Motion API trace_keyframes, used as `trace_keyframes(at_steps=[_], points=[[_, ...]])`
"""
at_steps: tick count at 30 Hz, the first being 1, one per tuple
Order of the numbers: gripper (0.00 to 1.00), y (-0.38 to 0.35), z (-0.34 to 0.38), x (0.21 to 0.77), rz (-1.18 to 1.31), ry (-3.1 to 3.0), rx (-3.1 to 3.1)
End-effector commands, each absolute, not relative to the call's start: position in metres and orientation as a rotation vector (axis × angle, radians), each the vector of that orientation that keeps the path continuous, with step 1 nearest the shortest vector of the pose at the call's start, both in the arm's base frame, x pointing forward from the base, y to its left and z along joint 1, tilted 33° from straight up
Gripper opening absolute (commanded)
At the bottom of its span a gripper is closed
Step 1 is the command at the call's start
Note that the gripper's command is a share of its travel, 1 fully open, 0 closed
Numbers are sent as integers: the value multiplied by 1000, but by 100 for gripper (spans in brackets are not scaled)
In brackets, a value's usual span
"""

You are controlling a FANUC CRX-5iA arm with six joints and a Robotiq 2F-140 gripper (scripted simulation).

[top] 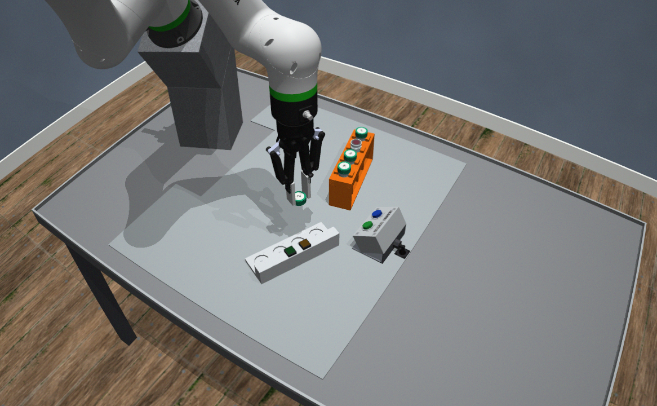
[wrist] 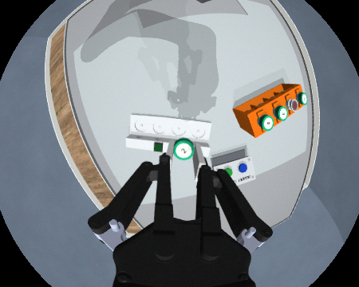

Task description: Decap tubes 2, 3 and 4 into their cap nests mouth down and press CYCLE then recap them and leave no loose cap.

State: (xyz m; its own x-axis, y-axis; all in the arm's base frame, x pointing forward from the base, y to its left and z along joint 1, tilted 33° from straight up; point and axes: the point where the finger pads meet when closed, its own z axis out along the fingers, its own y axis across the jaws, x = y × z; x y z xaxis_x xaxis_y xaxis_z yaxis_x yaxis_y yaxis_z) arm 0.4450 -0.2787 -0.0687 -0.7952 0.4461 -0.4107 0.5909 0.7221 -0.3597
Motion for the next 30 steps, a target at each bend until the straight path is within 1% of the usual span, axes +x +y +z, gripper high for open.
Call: trace_keyframes(at_steps=[1, 10, 30], points=[[0, -290, -62, 444, -693, 2638, 813], [0, -292, -66, 444, -693, 2638, 813], [0, -340, -142, 457, -693, 2638, 813]])
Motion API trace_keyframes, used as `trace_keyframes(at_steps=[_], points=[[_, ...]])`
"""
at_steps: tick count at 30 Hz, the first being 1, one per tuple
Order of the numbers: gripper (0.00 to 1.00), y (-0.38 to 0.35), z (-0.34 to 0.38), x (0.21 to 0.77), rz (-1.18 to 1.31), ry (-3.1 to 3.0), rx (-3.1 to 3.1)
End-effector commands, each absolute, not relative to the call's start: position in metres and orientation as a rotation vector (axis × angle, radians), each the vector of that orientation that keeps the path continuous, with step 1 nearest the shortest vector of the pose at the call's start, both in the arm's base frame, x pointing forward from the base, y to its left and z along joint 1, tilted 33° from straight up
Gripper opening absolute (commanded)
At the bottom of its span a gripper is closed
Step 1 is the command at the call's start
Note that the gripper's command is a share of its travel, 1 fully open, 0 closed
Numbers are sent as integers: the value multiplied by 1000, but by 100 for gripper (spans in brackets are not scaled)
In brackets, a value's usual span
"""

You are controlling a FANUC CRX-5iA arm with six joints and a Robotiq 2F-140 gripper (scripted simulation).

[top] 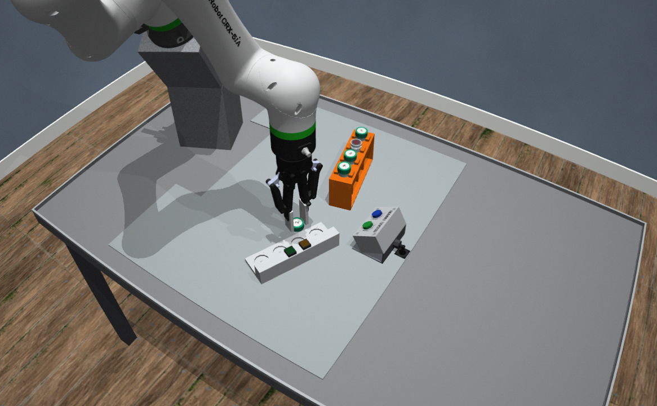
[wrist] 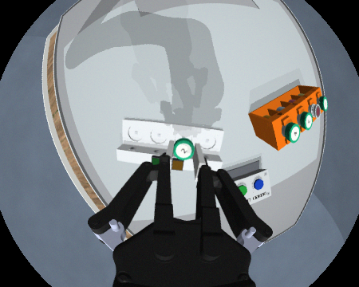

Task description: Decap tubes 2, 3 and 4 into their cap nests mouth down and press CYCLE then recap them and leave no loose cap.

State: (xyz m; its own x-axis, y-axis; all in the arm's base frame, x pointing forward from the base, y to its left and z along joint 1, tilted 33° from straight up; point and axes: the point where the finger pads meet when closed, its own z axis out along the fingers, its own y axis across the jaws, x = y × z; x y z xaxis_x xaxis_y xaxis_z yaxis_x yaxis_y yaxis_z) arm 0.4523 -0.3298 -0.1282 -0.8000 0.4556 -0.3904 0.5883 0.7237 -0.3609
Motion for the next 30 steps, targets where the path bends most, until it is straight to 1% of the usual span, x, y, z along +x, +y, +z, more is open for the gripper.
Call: trace_keyframes(at_steps=[1, 7, 30], points=[[0, -343, -146, 458, -693, 2638, 813], [0, -358, -169, 462, -693, 2638, 813], [0, -357, -169, 461, -693, 2638, 813]])
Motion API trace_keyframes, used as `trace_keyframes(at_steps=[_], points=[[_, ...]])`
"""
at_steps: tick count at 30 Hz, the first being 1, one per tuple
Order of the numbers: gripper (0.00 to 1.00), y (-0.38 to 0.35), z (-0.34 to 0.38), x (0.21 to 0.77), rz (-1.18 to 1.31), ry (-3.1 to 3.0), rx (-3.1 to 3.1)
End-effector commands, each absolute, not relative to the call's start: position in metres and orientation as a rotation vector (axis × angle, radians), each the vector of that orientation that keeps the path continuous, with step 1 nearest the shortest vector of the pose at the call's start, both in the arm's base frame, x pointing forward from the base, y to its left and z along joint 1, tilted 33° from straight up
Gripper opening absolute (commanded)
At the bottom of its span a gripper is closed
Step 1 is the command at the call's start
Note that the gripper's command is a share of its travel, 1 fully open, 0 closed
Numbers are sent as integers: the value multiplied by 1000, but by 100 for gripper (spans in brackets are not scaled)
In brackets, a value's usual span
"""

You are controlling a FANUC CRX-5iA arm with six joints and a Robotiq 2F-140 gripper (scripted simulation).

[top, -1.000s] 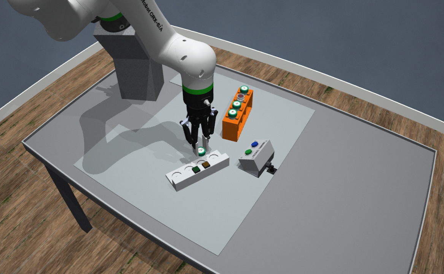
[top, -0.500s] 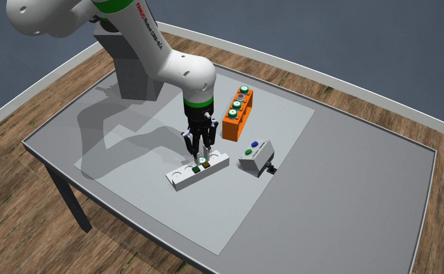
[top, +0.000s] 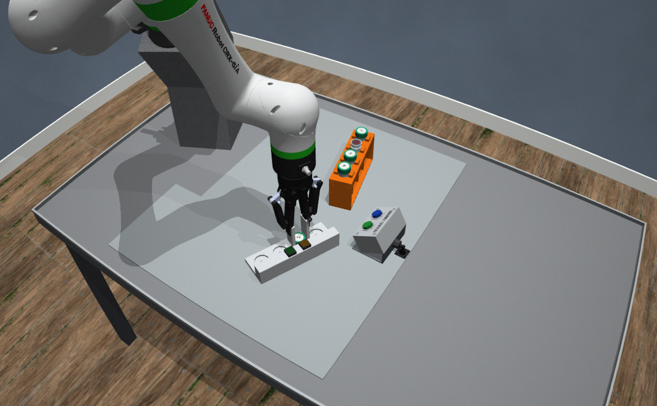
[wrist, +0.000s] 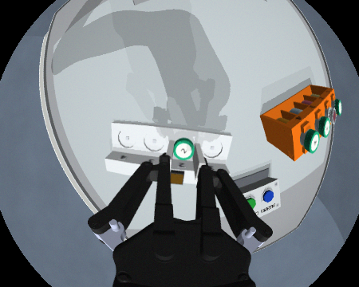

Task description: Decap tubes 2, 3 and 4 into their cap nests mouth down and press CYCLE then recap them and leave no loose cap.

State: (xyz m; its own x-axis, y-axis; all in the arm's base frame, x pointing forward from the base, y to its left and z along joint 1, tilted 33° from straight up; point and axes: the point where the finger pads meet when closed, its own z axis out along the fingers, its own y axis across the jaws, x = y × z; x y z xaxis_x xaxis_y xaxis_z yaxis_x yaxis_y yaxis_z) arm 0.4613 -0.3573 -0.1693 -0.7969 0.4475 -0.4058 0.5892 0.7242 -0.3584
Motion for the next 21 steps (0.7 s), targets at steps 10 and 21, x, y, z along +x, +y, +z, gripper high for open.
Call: trace_keyframes(at_steps=[10, 21], points=[[0, -357, -170, 461, -693, 2638, 813], [0, -360, -174, 461, -693, 2638, 813]])
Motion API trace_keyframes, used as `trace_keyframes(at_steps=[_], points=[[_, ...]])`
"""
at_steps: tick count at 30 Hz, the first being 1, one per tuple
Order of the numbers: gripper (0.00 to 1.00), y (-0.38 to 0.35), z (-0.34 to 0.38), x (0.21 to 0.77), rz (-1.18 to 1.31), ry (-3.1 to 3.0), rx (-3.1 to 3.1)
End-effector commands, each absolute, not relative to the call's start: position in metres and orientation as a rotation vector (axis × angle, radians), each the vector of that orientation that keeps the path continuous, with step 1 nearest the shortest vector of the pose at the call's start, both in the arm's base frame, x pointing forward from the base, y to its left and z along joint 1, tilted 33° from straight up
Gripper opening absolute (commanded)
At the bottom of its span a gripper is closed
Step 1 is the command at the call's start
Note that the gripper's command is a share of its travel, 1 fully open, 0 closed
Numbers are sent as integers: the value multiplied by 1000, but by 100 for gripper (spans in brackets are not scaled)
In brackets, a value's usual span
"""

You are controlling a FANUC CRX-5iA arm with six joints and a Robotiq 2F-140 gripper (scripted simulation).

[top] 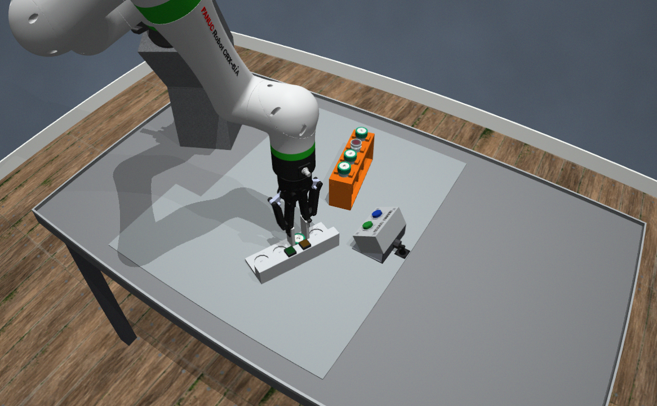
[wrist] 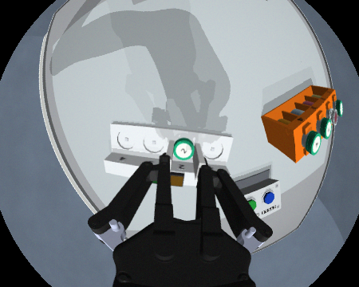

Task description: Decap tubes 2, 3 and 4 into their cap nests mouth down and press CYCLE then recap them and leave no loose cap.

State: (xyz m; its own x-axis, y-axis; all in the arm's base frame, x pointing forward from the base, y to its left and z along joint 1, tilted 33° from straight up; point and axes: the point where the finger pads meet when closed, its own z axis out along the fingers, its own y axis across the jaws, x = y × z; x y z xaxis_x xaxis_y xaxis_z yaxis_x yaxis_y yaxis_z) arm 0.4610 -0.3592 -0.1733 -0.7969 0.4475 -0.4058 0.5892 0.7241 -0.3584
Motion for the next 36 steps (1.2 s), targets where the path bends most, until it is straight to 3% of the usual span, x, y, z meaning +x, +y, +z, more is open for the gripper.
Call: trace_keyframes(at_steps=[1, 15, 16, 36], points=[[0, -360, -175, 461, -693, 2638, 813], [0, -362, -178, 462, -693, 2638, 813], [29, -362, -178, 462, -693, 2638, 813], [29, -346, -153, 458, -693, 2638, 813]])
